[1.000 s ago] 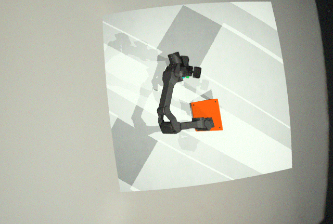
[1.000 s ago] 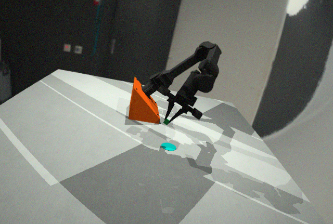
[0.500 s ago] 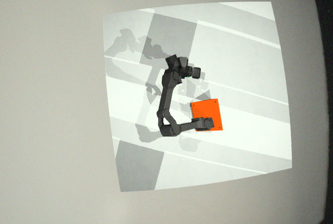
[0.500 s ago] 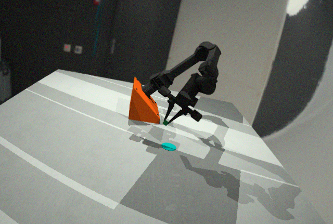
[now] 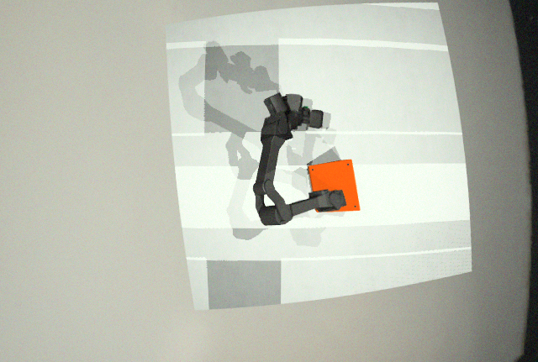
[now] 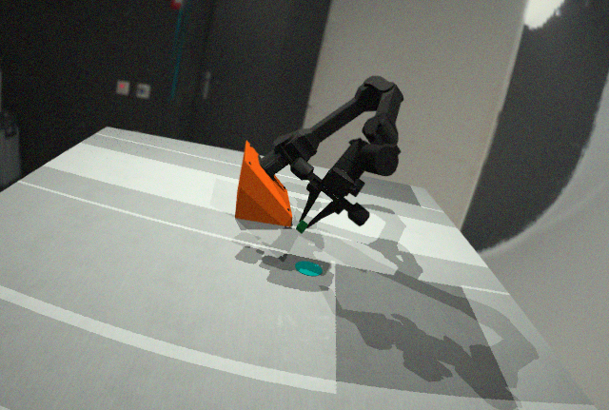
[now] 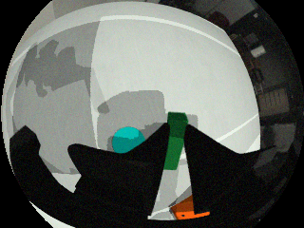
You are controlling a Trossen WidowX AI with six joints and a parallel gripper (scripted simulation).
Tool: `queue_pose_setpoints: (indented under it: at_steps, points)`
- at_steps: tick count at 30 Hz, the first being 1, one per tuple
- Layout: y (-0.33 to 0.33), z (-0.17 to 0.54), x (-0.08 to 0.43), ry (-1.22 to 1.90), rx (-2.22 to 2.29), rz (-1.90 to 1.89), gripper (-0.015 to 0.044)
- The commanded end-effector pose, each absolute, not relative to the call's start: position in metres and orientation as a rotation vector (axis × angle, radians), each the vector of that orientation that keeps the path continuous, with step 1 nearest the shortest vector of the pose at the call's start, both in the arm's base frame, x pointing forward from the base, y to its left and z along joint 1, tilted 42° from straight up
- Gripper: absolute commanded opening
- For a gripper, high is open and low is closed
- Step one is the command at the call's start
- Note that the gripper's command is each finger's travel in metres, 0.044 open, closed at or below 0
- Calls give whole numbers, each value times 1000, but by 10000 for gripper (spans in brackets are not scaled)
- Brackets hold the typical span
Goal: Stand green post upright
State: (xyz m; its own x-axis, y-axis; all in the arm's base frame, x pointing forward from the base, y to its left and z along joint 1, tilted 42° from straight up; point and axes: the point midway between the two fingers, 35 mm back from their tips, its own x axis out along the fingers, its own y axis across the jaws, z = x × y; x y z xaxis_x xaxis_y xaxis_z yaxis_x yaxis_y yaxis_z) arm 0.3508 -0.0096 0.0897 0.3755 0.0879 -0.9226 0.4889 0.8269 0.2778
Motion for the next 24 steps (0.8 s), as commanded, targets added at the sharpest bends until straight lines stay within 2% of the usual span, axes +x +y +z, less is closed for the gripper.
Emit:
queue_pose_setpoints:
  at_steps: [1,24]
  points:
    - [-8,89,350,1147,562,-291,23]
    - [-6,91,352,997,537,-359,23]
